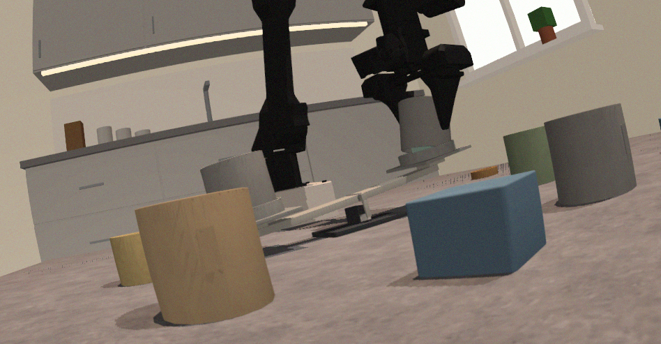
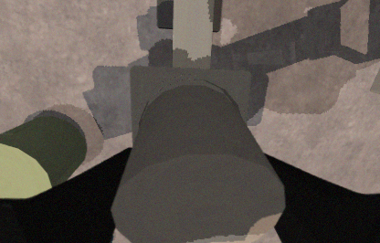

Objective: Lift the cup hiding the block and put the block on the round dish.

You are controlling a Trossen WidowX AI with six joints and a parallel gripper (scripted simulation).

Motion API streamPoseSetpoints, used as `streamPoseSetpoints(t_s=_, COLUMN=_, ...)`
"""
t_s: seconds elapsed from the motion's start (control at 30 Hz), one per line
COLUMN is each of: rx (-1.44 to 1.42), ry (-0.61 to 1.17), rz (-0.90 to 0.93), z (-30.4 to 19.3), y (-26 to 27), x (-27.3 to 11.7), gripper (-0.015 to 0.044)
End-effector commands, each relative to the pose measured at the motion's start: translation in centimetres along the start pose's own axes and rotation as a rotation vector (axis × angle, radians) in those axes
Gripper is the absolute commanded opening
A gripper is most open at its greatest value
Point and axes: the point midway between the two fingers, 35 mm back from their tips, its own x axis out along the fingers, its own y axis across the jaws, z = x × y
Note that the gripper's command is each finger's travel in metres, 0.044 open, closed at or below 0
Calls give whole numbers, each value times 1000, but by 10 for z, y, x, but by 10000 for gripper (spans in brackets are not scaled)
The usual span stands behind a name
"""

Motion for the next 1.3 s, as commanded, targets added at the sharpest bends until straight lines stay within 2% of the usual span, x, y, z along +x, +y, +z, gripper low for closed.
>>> streamPoseSetpoints(t_s=0.0, rx=2, ry=17, rz=22, z=-4, y=5, x=-11, gripper=0)
streamPoseSetpoints(t_s=1.27, rx=2, ry=17, rz=22, z=-2, y=1, x=-60, gripper=0)
